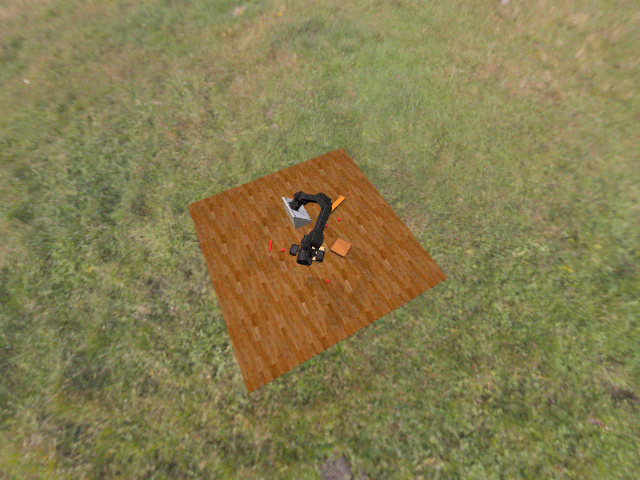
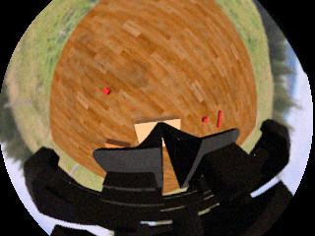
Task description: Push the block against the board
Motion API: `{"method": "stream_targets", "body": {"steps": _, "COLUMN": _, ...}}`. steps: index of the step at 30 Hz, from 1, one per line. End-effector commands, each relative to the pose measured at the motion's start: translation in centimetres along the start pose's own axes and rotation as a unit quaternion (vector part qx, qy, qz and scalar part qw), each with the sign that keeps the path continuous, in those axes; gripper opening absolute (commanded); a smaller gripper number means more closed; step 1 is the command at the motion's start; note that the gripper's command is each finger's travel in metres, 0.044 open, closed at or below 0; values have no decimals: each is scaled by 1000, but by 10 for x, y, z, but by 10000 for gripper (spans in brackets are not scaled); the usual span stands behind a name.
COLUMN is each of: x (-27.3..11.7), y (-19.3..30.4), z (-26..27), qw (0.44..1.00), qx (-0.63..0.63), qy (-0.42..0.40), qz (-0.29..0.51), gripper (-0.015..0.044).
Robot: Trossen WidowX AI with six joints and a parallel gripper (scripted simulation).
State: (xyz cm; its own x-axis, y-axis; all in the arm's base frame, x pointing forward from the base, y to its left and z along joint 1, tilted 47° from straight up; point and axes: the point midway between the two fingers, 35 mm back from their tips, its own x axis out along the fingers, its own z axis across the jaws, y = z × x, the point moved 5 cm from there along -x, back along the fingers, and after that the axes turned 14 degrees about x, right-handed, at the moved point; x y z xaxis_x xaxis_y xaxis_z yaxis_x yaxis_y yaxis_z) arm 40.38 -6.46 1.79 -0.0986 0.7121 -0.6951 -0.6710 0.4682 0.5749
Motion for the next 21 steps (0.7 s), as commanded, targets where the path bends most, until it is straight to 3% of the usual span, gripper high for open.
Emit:
{"method": "stream_targets", "body": {"steps": 1, "x": 0, "y": 0, "z": 0, "qw": 1000, "qx": -2, "qy": 3, "qz": 1, "gripper": 0}}
{"method": "stream_targets", "body": {"steps": 17, "x": 0, "y": 2, "z": 1, "qw": 1000, "qx": -1, "qy": 0, "qz": 0, "gripper": 0}}
{"method": "stream_targets", "body": {"steps": 21, "x": 5, "y": 45, "z": 21, "qw": 1000, "qx": -18, "qy": 4, "qz": -5, "gripper": 0}}
